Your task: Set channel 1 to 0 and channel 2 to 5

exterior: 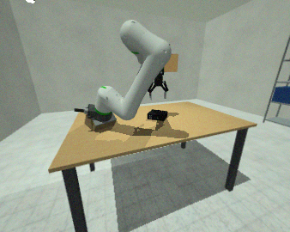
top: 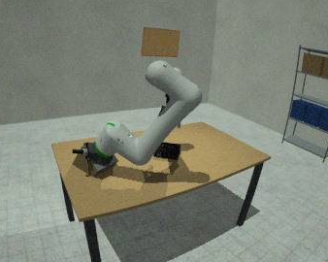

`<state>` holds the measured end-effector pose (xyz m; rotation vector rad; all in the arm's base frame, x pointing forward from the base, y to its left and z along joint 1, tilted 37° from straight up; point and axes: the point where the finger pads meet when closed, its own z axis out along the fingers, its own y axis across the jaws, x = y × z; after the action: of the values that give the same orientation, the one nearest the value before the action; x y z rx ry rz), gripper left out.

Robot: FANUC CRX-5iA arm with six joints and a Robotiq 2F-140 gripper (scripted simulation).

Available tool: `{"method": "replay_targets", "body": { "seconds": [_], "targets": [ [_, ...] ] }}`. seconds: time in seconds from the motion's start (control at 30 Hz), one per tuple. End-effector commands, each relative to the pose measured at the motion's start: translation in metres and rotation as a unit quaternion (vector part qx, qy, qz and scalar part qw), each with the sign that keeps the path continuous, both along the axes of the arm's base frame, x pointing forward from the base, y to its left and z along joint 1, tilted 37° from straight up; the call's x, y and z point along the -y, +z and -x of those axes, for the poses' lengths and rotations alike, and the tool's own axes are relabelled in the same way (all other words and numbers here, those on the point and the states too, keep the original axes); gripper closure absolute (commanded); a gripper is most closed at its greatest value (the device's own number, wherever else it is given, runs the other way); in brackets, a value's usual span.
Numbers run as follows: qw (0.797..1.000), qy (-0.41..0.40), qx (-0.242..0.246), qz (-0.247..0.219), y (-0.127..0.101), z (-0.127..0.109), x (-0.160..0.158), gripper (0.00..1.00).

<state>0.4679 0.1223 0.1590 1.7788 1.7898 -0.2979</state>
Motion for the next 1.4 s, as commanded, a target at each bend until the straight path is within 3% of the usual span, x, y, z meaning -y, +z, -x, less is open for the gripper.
{"method": "replay_targets", "body": {
  "seconds": [0.0,0.27,0.6,0.87,1.07,1.13,1.17,1.37],
  "targets": [
    [1.000,0.000,0.000,0.000,0.000,0.000,0.000,0.00],
    [0.999,-0.033,0.024,-0.012,-0.001,-0.002,-0.001,0.00],
    [0.978,-0.161,0.114,-0.060,-0.007,-0.010,-0.006,0.00],
    [0.917,-0.315,0.214,-0.119,-0.018,-0.025,-0.014,0.00],
    [0.857,-0.411,0.268,-0.156,-0.028,-0.039,-0.022,0.00],
    [0.857,-0.411,0.268,-0.156,-0.028,-0.039,-0.022,0.00],
    [0.822,-0.455,0.294,-0.173,-0.030,-0.042,-0.023,0.00],
    [0.745,-0.539,0.336,-0.203,-0.041,-0.058,-0.031,0.00]
  ]
}}
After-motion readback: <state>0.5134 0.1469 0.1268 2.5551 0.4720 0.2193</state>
